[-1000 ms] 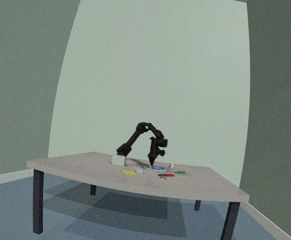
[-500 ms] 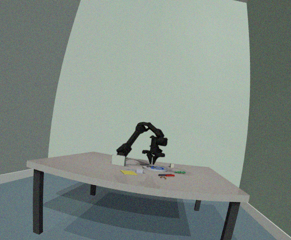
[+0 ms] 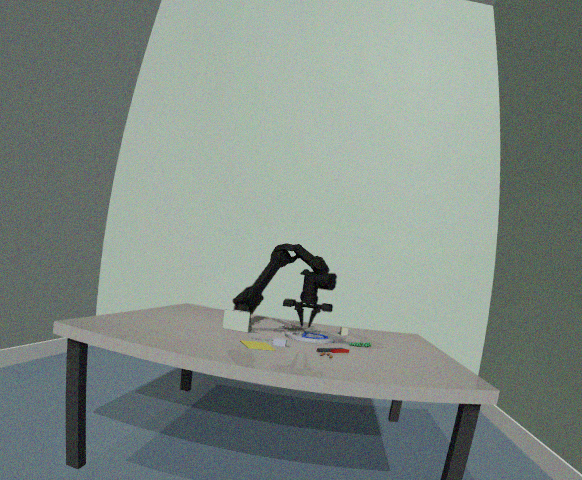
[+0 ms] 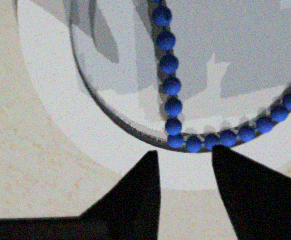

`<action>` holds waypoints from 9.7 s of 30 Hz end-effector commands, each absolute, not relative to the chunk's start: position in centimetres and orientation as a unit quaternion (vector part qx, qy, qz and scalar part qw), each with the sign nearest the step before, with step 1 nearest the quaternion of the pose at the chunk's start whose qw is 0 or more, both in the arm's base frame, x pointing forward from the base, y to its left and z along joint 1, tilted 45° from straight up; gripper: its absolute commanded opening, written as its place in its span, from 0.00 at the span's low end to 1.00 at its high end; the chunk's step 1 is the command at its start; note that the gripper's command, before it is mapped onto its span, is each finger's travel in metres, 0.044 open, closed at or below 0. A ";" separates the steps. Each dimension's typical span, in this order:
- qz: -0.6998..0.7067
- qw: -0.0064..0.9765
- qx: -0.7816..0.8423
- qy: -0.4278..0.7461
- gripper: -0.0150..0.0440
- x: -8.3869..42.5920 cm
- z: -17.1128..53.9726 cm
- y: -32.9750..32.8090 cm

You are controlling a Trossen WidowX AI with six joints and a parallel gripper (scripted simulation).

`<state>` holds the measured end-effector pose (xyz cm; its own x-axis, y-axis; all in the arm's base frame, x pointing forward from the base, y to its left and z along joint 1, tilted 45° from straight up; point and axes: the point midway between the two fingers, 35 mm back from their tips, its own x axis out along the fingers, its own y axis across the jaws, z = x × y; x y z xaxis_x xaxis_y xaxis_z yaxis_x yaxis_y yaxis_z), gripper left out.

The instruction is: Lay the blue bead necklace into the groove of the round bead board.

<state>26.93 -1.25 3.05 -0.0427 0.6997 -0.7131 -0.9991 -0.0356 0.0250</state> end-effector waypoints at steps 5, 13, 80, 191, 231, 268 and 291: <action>0.667 0.636 -0.274 0.276 0.46 27.0 2.6 -0.9; 0.668 0.635 -0.273 0.277 0.46 26.9 1.8 -0.1; 0.670 0.634 -0.269 0.277 0.25 25.6 0.5 0.3; 0.633 0.661 -0.197 0.351 0.25 26.3 7.7 8.4; 0.634 0.661 -0.192 0.352 0.25 25.5 8.5 8.4; 0.634 0.661 -0.192 0.352 1.00 25.4 8.6 8.4; 0.422 0.682 0.101 0.589 0.60 26.3 6.9 5.2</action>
<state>25.85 6.58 7.51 -0.0501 0.7026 -0.7098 -0.7184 0.4684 0.5143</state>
